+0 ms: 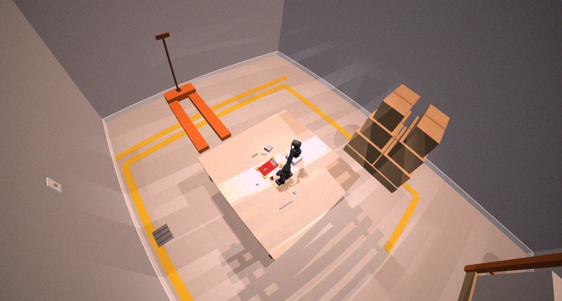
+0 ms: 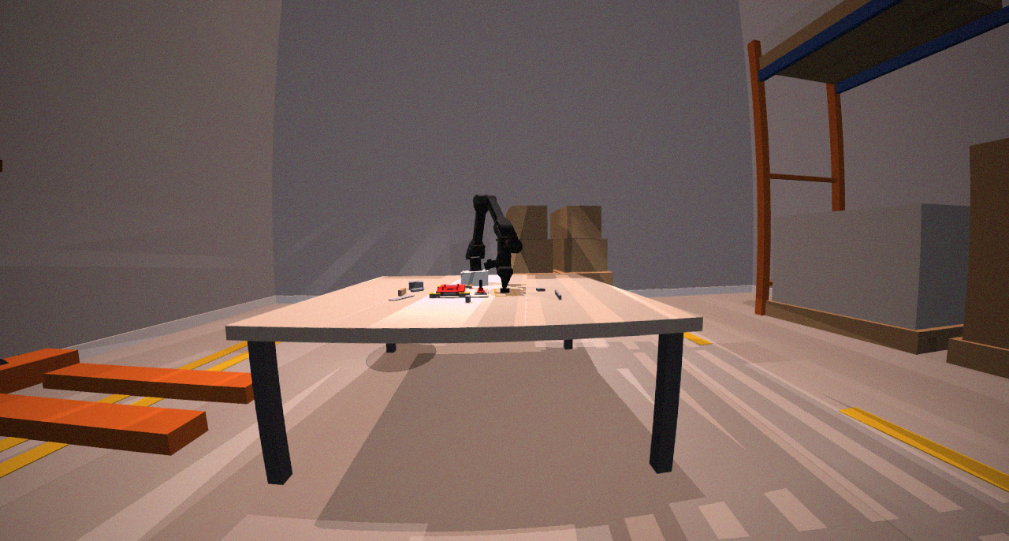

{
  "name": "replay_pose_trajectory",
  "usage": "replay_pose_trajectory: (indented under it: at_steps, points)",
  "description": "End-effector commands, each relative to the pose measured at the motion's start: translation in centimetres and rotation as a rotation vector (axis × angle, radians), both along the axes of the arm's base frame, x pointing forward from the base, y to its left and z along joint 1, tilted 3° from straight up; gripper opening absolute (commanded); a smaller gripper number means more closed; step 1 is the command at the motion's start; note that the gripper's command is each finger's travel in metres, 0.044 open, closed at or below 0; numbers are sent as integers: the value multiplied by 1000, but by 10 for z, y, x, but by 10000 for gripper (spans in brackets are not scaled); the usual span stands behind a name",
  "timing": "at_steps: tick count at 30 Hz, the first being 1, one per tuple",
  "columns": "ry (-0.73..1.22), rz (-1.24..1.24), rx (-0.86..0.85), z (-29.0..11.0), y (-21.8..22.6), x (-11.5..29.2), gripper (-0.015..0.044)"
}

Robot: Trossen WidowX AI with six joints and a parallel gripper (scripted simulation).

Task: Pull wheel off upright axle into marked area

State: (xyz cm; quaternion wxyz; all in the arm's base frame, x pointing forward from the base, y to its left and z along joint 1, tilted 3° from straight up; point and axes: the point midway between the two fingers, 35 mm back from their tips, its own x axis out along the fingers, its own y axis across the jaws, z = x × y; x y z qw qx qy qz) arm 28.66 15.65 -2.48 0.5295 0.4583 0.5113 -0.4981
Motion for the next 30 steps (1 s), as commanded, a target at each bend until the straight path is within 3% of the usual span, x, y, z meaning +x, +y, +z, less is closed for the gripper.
replay_pose_trajectory:
  at_steps: [1,7,13,22,30]
  points:
    - [-24,2,16,26,5,6,300]
    - [-26,4,19,54,5,4,300]
    - [-26,4,16,69,-8,-20,440]
    - [-21,4,16,99,-35,-71,440]
    - [-20,4,16,101,-37,-75,440]
